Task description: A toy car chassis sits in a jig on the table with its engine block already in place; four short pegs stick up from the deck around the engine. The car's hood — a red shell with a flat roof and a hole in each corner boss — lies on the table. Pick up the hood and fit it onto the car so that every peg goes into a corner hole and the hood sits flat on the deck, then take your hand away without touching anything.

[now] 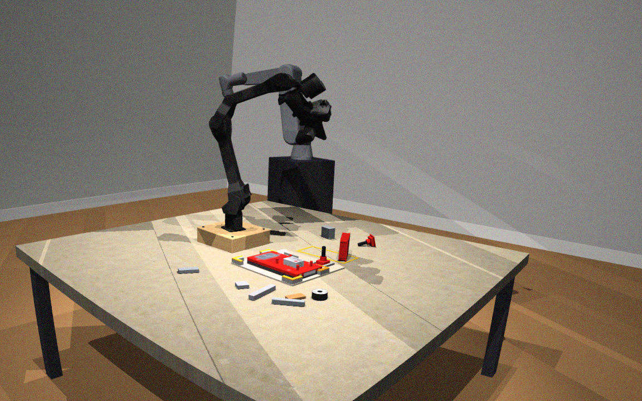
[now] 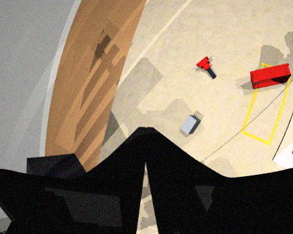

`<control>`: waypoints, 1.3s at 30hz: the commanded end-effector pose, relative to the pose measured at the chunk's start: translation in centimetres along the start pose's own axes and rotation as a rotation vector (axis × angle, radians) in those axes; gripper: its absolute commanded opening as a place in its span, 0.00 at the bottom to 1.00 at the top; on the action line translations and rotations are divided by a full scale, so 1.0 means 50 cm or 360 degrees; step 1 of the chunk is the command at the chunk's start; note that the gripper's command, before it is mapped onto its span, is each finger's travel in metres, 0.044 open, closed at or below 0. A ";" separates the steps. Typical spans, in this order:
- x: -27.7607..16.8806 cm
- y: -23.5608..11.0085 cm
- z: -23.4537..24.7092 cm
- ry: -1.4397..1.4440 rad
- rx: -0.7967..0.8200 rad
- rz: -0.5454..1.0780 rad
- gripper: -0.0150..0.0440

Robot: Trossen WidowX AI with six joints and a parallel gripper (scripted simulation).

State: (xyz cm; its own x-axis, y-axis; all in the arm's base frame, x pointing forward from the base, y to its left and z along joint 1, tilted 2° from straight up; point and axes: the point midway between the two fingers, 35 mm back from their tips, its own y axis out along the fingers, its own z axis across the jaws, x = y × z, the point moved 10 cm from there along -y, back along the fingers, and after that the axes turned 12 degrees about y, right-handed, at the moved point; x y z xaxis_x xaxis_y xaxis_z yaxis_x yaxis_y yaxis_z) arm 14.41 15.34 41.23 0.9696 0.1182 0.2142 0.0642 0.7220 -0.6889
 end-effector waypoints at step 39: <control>0.312 0.437 -0.272 -0.2855 -0.0558 0.1358 0.25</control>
State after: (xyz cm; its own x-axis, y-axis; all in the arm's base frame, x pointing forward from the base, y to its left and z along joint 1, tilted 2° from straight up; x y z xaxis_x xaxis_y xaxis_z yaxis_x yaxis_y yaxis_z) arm 33.99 23.64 20.01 -0.4788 0.8779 -0.0070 0.0441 0.0160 -0.9989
